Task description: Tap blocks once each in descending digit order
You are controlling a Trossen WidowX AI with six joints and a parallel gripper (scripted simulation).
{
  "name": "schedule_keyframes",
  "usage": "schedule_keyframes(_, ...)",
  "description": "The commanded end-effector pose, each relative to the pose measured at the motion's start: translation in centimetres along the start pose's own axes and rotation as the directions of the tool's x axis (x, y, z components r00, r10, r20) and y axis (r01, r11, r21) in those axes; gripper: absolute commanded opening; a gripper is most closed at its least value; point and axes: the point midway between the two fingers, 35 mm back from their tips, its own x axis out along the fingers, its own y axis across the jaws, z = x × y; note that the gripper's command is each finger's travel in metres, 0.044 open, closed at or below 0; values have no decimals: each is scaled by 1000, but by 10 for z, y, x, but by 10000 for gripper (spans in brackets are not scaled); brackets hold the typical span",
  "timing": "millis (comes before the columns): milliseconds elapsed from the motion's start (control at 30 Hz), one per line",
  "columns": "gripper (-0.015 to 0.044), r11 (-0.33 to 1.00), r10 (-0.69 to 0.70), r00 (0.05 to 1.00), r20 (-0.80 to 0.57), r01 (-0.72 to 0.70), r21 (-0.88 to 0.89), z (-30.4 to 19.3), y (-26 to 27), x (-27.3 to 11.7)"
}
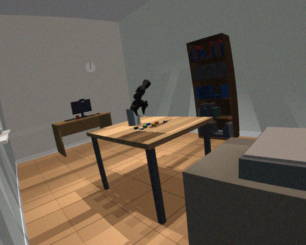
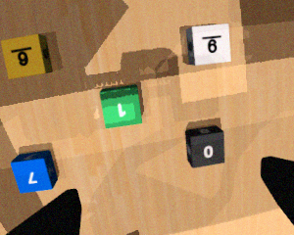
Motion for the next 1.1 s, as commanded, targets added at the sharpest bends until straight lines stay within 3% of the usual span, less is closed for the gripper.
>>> schedule_keyframes(0, 400, 1000, 10, 1000, -6, -10, 7, 8, 24, 2)
schedule_keyframes(700, 400, 1000, 10, 1000, -6, -10, 7, 8, 26, 2)
schedule_keyframes(967, 400, 1000, 13, 1000, -8, -13, 9, -22, 109, 1)
schedule_keyframes(1067, 400, 1000, 14, 1000, -8, -14, 9, -26, 115, 2)
